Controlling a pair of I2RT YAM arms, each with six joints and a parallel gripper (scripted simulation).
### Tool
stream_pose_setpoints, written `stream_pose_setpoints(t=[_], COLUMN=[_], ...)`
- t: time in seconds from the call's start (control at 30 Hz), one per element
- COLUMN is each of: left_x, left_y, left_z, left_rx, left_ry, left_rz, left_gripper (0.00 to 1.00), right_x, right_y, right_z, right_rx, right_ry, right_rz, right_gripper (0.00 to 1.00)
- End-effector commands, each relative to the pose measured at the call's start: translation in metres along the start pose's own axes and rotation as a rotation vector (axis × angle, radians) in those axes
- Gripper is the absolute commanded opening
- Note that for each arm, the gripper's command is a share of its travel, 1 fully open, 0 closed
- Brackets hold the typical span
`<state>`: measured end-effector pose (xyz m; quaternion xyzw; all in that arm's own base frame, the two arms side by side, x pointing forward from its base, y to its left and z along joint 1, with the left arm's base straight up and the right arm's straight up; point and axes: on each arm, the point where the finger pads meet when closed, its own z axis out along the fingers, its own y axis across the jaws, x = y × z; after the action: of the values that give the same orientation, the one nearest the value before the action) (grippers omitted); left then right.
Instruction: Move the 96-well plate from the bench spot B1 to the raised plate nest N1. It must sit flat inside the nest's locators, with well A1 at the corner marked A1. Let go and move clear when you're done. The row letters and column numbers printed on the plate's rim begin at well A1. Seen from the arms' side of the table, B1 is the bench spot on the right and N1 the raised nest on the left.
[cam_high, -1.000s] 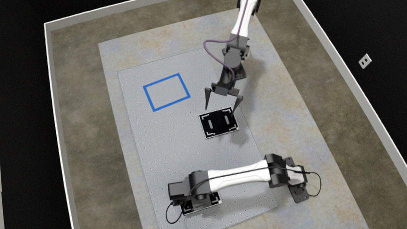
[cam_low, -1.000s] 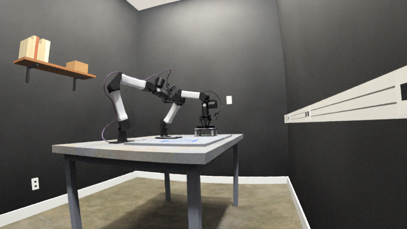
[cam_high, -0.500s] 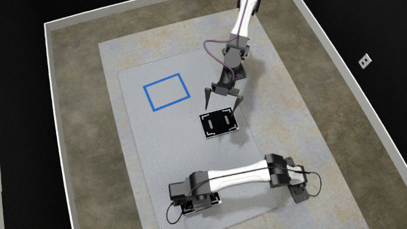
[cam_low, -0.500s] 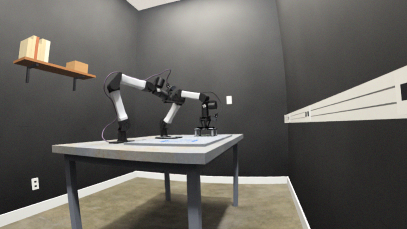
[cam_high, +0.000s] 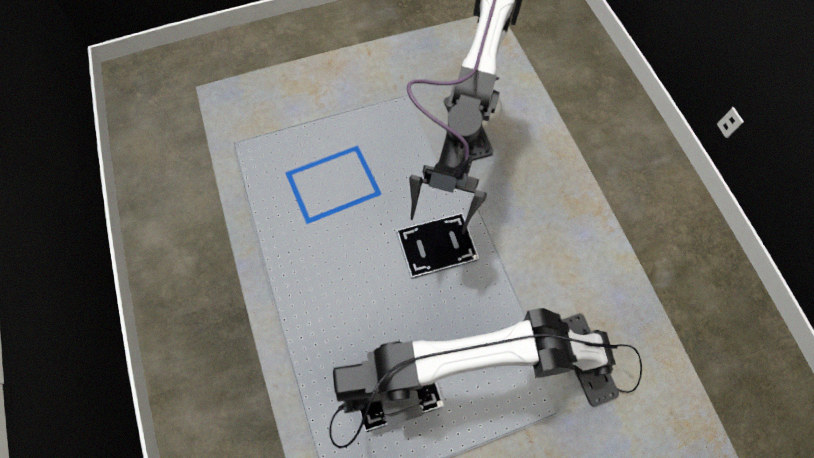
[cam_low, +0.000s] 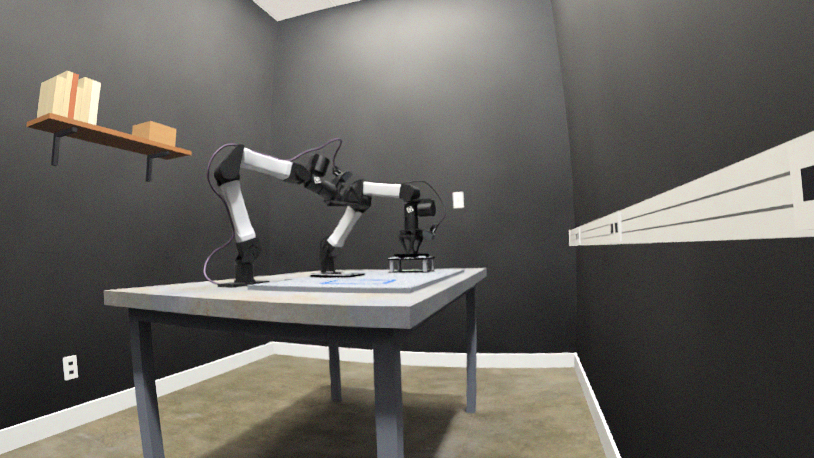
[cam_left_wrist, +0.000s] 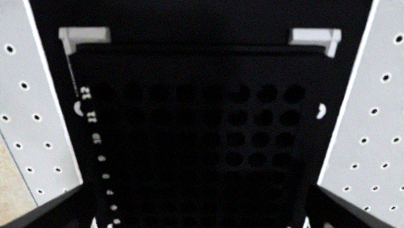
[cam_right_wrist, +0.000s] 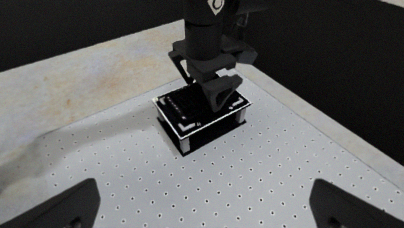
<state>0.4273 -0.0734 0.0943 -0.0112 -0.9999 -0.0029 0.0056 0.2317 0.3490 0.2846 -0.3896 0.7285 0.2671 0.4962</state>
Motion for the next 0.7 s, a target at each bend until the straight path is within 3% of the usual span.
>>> stream_pose_setpoints(t=[0.0,0.13,0.27,0.67], left_x=[0.000,0.000,0.000,-0.007], left_y=[0.001,0.001,0.001,0.000], left_z=[-0.011,-0.025,-0.069,-0.072], left_rx=[0.000,-0.001,0.014,0.017], left_ry=[0.000,0.008,-0.095,-0.190], left_rz=[0.002,0.002,0.002,0.040], left_gripper=[1.00,1.00,1.00,1.00], right_x=[-0.017,-0.017,-0.017,-0.017], right_y=[0.002,0.002,0.002,0.002], right_z=[-0.003,-0.003,-0.003,-0.003], right_rx=[0.001,0.001,0.001,0.001], right_ry=[-0.039,-0.039,-0.039,-0.039], right_rz=[-0.009,-0.009,-0.009,-0.009], right_gripper=[1.00,1.00,1.00,1.00])
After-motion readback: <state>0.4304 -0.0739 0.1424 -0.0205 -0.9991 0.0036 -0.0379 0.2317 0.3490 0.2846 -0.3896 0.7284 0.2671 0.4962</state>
